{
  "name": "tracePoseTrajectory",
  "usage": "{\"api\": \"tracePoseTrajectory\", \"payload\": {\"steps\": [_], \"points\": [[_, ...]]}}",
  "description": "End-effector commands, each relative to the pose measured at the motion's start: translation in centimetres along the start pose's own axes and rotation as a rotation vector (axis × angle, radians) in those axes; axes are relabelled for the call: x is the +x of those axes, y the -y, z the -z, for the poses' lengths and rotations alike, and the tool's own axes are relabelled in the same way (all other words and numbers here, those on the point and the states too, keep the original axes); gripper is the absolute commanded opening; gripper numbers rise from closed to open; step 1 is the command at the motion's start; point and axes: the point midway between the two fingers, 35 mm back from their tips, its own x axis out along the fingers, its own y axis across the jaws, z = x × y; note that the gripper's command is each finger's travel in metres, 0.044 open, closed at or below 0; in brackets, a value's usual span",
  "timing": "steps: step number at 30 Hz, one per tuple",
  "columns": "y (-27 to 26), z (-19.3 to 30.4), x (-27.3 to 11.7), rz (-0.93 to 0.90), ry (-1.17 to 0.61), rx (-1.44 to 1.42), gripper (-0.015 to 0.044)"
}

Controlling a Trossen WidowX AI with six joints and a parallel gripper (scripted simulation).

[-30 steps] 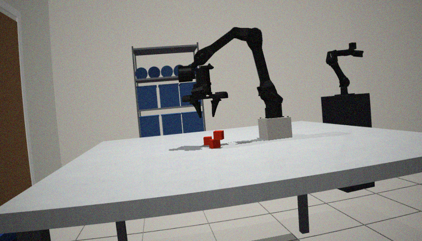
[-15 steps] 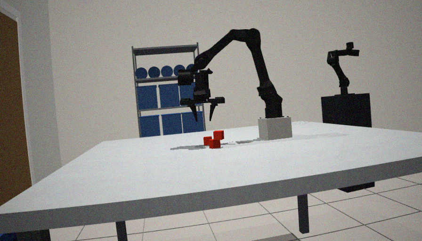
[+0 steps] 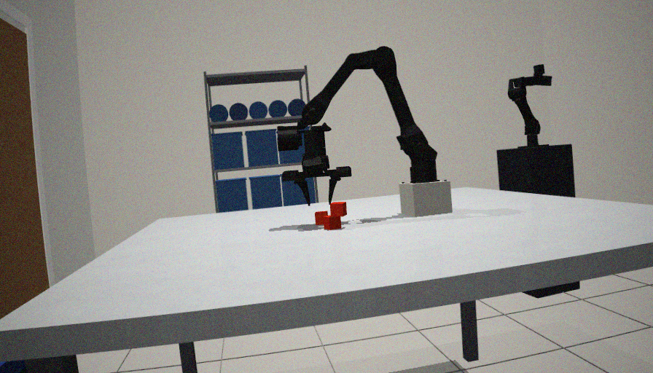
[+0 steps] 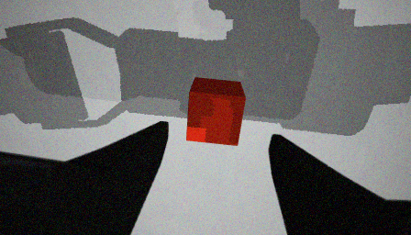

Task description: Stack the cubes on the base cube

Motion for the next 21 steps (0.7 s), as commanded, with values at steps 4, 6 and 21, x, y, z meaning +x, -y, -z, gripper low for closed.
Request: {"api": "tracePoseTrajectory", "payload": {"steps": [4, 6, 21], "points": [[-0.2, 0.1, 1.2, -0.012, -0.005, -0.005, 0.0265], [-0.2, 0.1, 1.5, -0.012, -0.005, -0.005, 0.0265], [-0.3, 0.1, 3.7, -0.012, -0.005, -0.005, 0.0265]]}}
